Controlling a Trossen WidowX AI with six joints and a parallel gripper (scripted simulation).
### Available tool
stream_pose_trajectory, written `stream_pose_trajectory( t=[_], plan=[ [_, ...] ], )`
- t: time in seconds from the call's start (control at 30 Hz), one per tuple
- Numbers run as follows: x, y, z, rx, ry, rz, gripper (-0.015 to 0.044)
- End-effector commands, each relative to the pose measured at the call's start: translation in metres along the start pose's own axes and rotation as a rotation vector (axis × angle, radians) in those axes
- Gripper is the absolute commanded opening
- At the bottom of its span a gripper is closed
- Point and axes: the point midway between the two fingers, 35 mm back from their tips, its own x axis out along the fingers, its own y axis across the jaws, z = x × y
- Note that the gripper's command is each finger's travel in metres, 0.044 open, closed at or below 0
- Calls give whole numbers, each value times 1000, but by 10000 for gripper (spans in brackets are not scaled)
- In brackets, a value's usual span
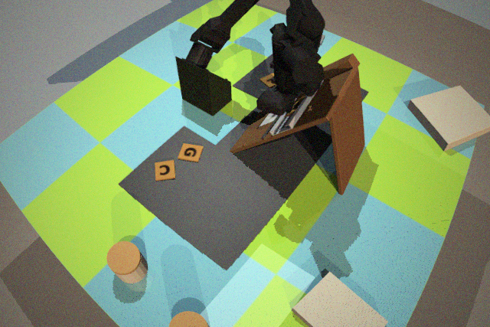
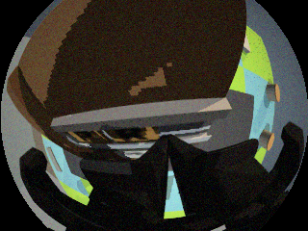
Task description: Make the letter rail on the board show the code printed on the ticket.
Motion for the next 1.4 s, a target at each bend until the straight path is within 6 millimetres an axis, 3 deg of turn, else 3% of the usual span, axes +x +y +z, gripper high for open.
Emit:
stream_pose_trajectory(
  t=[0.0, 1.37],
  plan=[
    [2, 0, 3, 0, -4, 2, 0],
    [7, 8, 4, 0, -4, 2, 0]
  ],
)
